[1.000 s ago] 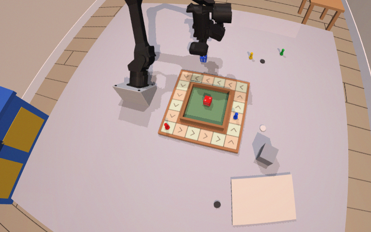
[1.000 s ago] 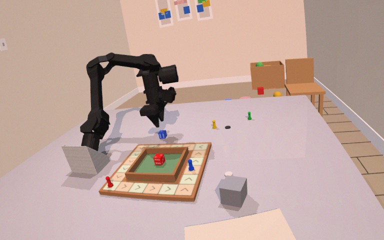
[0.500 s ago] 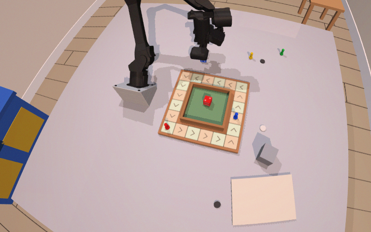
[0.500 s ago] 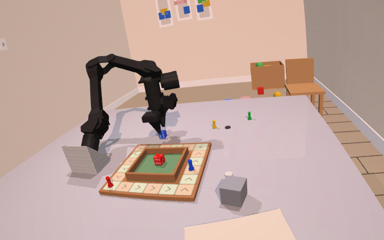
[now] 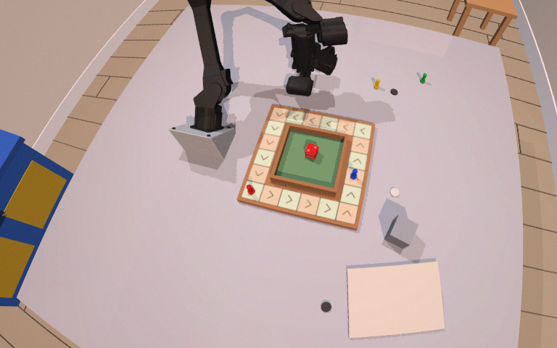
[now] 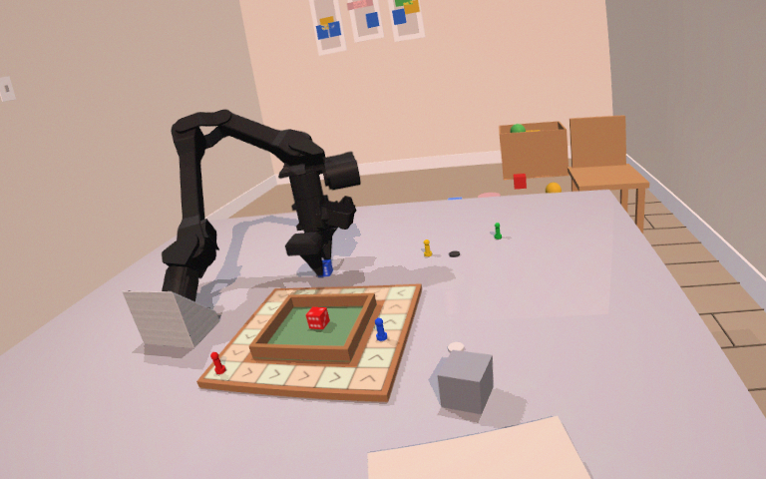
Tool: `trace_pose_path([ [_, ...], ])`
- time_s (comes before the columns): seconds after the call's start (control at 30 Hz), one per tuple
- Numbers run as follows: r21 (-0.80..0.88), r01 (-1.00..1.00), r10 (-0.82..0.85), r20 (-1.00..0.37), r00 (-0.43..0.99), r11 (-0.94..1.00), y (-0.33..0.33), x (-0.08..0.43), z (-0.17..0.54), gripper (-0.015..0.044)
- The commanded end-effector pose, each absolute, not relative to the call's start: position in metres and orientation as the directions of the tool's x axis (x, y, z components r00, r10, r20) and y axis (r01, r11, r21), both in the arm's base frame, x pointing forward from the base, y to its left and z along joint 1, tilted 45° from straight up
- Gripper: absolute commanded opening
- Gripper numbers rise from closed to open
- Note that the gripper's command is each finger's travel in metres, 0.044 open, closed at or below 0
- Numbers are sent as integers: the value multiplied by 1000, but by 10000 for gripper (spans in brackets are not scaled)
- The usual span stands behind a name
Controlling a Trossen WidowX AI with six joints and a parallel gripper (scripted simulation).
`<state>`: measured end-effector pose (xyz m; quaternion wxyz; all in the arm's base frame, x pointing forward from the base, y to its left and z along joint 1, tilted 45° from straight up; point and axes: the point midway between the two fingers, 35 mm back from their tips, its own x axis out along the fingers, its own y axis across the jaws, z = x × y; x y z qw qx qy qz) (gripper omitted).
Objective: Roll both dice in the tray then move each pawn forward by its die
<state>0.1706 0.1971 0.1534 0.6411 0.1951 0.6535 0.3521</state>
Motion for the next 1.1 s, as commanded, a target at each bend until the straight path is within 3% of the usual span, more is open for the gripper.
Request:
trace_pose_path([
  [0.0, 709, -192, 705, -702, -100, 679, 199, 171, 151, 222],
  [0.17, 709, -192, 705, -702, -100, 679, 199, 171, 151, 91],
  [0.37, 709, -192, 705, -702, -100, 679, 199, 171, 151, 51],
  [0.43, 708, -192, 705, -703, -99, 679, 198, 171, 152, 0],
  [1.07, 692, -152, 693, -719, -53, 706, 132, 184, 207, 0],
])
